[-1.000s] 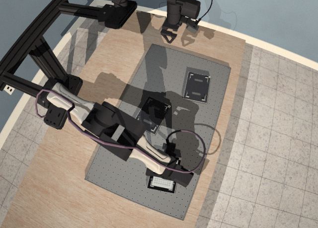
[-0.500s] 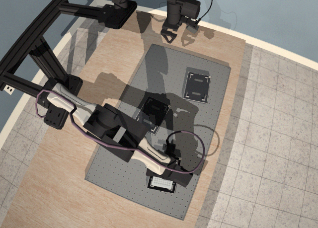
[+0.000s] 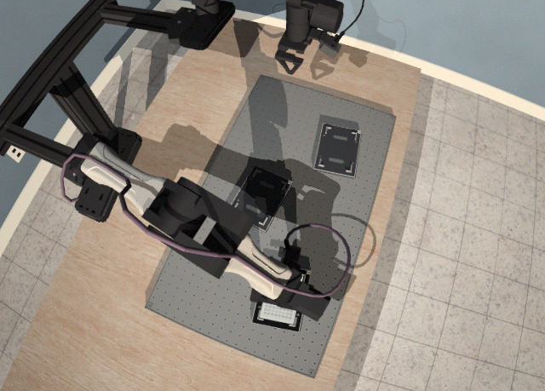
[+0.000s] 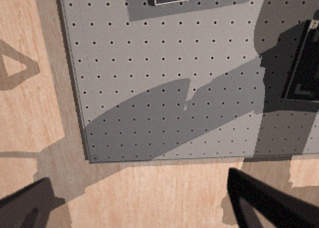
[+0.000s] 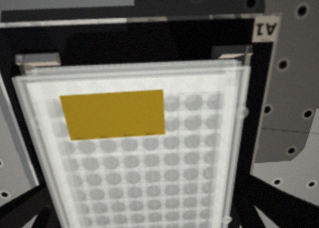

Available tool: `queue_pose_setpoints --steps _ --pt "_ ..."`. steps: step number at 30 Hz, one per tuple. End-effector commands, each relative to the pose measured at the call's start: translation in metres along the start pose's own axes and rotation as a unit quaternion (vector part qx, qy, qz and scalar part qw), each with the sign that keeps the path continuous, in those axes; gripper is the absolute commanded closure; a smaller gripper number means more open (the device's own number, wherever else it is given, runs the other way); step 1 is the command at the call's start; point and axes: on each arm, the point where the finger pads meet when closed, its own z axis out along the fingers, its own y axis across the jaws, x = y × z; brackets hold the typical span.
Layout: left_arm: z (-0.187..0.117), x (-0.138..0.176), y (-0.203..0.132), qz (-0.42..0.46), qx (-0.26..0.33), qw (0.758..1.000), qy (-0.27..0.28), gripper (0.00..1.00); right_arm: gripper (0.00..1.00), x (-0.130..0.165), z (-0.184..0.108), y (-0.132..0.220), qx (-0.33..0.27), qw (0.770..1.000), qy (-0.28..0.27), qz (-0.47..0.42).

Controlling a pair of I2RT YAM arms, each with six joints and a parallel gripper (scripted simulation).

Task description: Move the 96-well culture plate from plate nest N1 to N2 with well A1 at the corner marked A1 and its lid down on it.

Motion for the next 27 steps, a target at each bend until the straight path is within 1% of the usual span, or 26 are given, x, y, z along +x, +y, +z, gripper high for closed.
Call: queue_pose_setpoints --steps 1,14,26,27 --pt "-0.0027 -0.0059 -0.0021 0.005 0.002 1.000 -0.009 0.00 0.00 0.0048 -0.0100 -0.0042 0.009 1.000 0.002 -0.002" --pt "-0.0027 -0.0059 -0.0021 0.005 0.002 1.000 -0.009 0.00 0.00 0.0026 -0.0066 0.0017 0.001 1.000 0.000 -0.003" --pt "-0.0027 -0.0059 -0.0021 0.005 0.002 1.000 -0.009 0.00 0.00 0.0040 -0.0086 0.0003 0.005 1.000 0.001 -0.002" --pt "-0.0027 -0.0059 -0.0021 0.005 0.002 1.000 -0.009 0.00 1.00 0.0030 -0.0069 0.0021 0.002 1.000 0.000 -0.002"
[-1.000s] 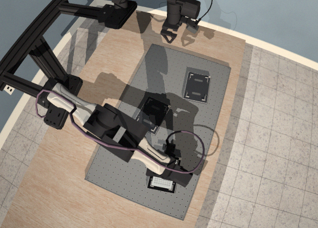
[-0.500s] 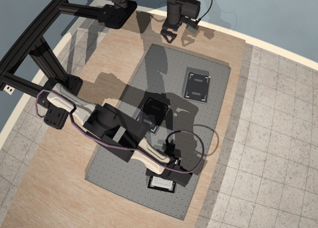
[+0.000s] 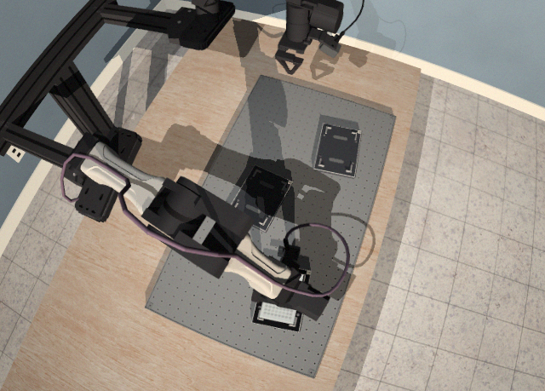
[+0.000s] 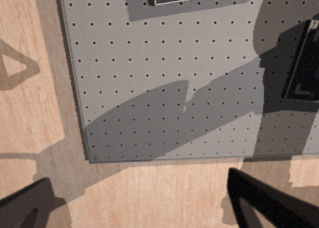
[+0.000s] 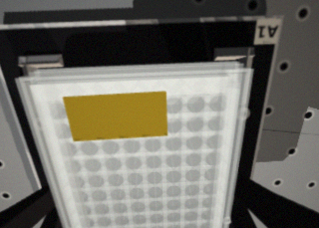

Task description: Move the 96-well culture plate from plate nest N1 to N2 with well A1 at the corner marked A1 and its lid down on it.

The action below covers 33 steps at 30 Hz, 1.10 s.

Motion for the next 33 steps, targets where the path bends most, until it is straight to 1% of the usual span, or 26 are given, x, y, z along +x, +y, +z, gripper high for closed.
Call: queue_pose_setpoints --steps 1,3,4,33 --pt "-0.003 -0.006 -0.002 0.005 0.002 1.000 -0.009 0.00 1.00 0.004 -0.007 0.002 -0.002 1.000 0.000 -0.001" --pt "-0.003 -0.006 -0.002 0.005 0.002 1.000 -0.009 0.00 1.00 0.004 -0.007 0.002 -0.002 1.000 0.000 -0.001" --pt "-0.003 -0.006 -0.002 0.005 0.002 1.000 -0.009 0.00 1.00 -0.002 0.004 0.013 -0.018 1.000 -0.004 -0.002" --pt "-0.003 -0.006 -0.002 0.005 0.002 1.000 -0.009 0.00 1.00 -0.001 0.004 0.013 -0.018 1.000 -0.004 -0.002"
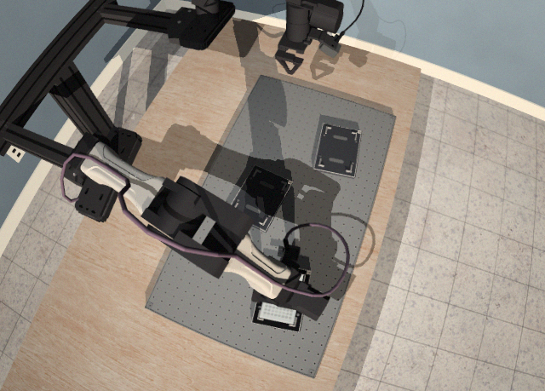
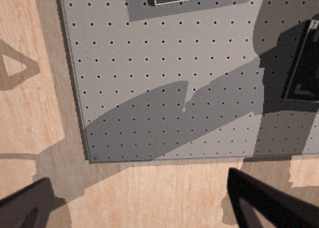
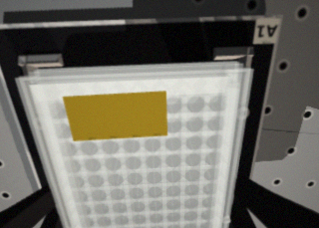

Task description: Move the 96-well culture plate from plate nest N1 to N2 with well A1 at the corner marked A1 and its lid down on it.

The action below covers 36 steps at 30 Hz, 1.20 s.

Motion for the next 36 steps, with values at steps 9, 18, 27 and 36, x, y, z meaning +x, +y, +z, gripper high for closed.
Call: queue_pose_setpoints --steps 9,18,27,36 --pt "-0.003 -0.006 -0.002 0.005 0.002 1.000 -0.009 0.00 1.00 0.003 -0.026 -0.005 0.005 1.000 0.005 0.000" --pt "-0.003 -0.006 -0.002 0.005 0.002 1.000 -0.009 0.00 1.00 -0.001 -0.041 -0.006 0.005 1.000 0.005 -0.002" --pt "-0.003 -0.006 -0.002 0.005 0.002 1.000 -0.009 0.00 1.00 -0.001 -0.053 -0.006 0.005 1.000 0.005 -0.002" --pt "-0.003 -0.006 -0.002 0.005 0.002 1.000 -0.009 0.00 1.00 0.000 -0.067 -0.005 0.005 1.000 0.005 -0.001"
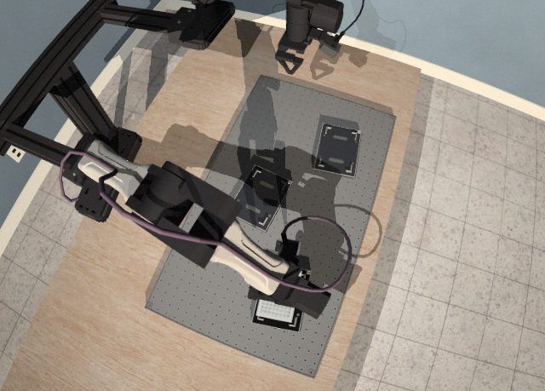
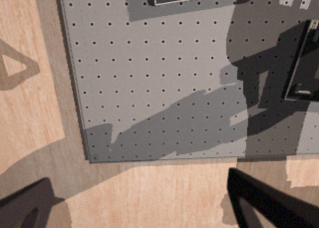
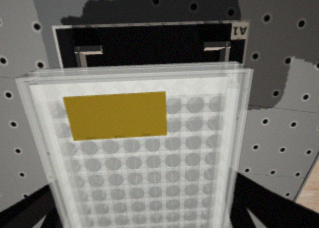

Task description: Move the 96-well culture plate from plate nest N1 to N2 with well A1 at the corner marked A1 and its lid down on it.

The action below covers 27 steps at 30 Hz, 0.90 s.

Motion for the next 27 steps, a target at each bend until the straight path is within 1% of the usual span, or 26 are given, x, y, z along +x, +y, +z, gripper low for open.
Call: queue_pose_setpoints --steps 1,3,5,17,27 --pt "-0.003 -0.006 -0.002 0.005 0.002 1.000 -0.009 0.00 1.00 0.000 -0.024 -0.010 0.012 1.000 0.007 0.000" --pt "-0.003 -0.006 -0.002 0.005 0.002 1.000 -0.009 0.00 1.00 0.002 -0.028 -0.016 0.018 1.000 0.009 0.001" --pt "-0.003 -0.006 -0.002 0.005 0.002 1.000 -0.009 0.00 1.00 -0.001 -0.029 -0.010 0.012 1.000 0.007 0.000" --pt "-0.003 -0.006 -0.002 0.005 0.002 1.000 -0.009 0.00 1.00 0.000 -0.049 -0.010 0.013 1.000 0.007 0.000" --pt "-0.003 -0.006 -0.002 0.005 0.002 1.000 -0.009 0.00 1.00 0.002 -0.054 -0.012 0.016 1.000 0.007 0.002"
